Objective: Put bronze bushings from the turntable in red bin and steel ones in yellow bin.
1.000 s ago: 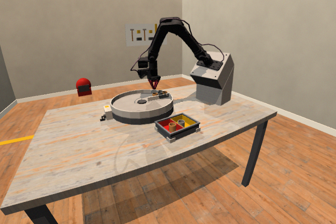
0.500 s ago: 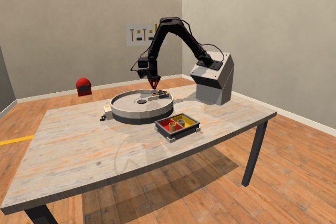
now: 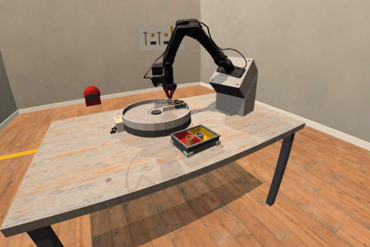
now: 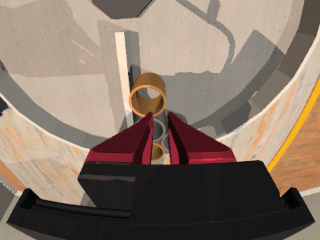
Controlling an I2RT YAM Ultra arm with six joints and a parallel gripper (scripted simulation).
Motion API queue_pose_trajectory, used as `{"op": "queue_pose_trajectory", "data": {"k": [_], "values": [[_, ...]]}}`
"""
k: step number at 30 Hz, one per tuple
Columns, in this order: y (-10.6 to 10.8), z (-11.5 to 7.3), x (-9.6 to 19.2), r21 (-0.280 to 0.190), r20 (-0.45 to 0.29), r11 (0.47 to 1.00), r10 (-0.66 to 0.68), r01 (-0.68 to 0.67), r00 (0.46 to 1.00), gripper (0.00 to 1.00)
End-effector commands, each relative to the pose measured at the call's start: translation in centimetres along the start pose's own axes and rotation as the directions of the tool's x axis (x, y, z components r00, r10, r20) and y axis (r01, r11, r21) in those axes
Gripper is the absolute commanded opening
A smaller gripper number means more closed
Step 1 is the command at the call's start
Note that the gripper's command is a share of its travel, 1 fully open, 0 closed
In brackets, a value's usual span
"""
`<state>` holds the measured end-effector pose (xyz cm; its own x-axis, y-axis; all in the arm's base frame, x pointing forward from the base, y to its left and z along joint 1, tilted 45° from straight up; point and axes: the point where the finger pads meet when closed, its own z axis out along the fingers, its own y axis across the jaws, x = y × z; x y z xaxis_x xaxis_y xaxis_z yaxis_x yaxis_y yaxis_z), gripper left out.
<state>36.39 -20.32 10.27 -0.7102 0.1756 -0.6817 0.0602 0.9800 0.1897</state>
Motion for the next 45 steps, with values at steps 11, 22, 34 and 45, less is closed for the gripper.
{"op": "queue_pose_trajectory", "data": {"k": [11, 22, 34, 45], "values": [[-0.80, -0.88, -0.81, 0.011, 0.028, 1.000, 0.000, 0.000, 1.000, 0.14], [-0.80, -0.88, -0.81, 0.011, 0.028, 1.000, 0.000, 0.000, 1.000, 0.14], [-0.80, -0.88, -0.81, 0.011, 0.028, 1.000, 0.000, 0.000, 1.000, 0.14], [-1.08, -0.52, -0.51, 0.007, 0.020, 1.000, 0.003, -0.004, 1.000, 0.14]]}}
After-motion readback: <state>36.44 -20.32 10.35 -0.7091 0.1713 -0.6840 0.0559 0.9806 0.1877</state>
